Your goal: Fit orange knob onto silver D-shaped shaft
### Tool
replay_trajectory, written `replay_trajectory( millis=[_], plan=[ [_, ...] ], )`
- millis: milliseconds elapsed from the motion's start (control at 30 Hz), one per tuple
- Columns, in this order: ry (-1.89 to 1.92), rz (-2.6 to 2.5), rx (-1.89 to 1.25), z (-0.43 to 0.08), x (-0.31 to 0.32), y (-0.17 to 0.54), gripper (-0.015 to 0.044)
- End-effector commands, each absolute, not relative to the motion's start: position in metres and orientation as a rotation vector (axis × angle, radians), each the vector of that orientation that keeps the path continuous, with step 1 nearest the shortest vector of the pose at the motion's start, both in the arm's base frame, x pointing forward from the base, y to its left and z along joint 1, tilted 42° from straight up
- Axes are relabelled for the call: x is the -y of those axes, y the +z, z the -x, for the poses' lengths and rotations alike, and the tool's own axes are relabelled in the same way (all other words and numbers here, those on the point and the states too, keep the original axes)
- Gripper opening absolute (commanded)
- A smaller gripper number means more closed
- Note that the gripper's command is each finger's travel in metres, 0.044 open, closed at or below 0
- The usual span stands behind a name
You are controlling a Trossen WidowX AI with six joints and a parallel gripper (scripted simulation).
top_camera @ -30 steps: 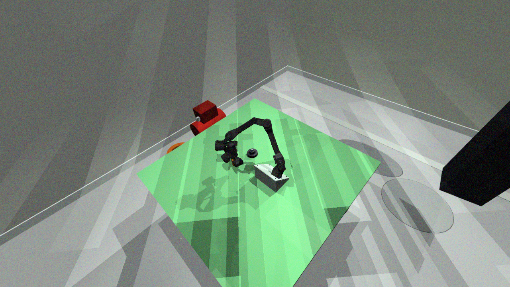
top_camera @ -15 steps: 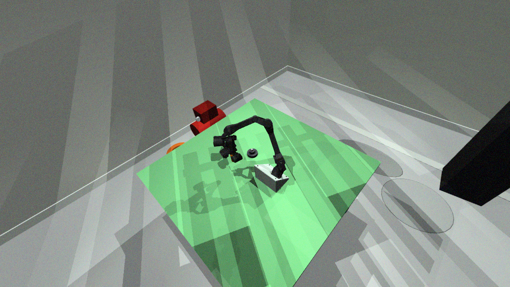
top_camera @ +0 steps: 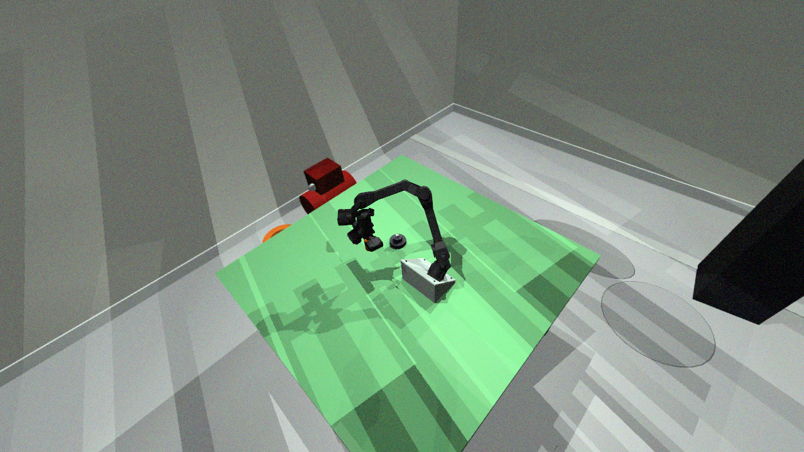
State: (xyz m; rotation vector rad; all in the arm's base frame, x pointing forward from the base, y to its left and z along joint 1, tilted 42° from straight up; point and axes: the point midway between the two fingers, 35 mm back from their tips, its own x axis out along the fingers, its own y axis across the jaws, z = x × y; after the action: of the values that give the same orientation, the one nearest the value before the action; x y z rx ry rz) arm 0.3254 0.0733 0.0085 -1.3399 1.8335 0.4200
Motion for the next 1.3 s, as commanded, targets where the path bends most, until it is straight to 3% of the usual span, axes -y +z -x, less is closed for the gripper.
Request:
replay_trajectory(
  millis=[0,1267],
  plan=[
    [0.424,1.342,-1.824,-0.328,-0.061,0.017,0.0],
    [0.42,1.347,-1.823,-0.323,0.052,0.07,0.0]
  ],
)
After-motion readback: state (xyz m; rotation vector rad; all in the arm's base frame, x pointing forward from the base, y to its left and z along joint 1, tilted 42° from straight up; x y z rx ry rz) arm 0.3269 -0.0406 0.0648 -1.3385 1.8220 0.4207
